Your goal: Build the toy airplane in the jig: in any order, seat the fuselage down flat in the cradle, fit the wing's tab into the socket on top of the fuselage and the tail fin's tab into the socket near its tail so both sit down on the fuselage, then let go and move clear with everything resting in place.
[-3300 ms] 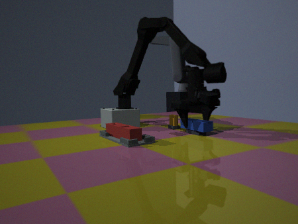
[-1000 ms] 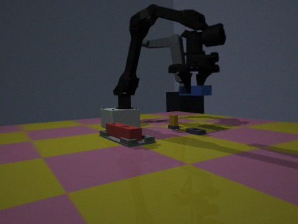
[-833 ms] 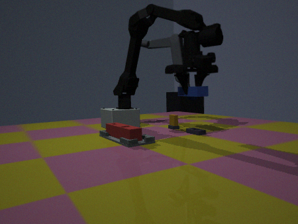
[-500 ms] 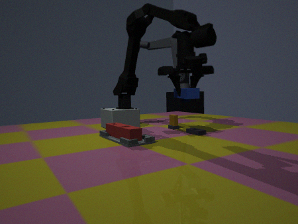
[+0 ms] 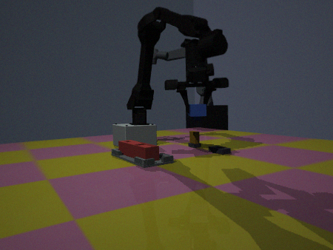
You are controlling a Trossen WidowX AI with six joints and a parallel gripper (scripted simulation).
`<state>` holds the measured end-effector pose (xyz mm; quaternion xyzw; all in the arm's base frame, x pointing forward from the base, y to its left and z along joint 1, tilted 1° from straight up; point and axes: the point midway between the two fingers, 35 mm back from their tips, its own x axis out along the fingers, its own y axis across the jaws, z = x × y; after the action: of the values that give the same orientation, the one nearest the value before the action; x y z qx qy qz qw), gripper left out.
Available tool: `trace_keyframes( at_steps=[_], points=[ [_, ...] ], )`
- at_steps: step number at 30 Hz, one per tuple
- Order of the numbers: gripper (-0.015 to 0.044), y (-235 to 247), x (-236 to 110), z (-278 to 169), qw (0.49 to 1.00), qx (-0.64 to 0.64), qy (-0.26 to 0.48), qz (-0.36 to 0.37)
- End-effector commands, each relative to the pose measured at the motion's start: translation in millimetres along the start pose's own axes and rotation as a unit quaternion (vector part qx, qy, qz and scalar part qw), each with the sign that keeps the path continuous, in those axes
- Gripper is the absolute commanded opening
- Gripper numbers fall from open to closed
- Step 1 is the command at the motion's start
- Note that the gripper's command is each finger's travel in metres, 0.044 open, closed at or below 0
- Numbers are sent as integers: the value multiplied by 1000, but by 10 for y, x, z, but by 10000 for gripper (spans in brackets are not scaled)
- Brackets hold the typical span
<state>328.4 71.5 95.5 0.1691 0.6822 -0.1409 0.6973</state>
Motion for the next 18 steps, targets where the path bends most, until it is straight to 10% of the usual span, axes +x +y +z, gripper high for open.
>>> trace_keyframes(
  at_steps=[1, 18],
  points=[
    [0, -107, 14, 50, 1000, 31, -2, -1],
    [0, -627, 106, 244, 984, 180, -4, -4]
  ],
)
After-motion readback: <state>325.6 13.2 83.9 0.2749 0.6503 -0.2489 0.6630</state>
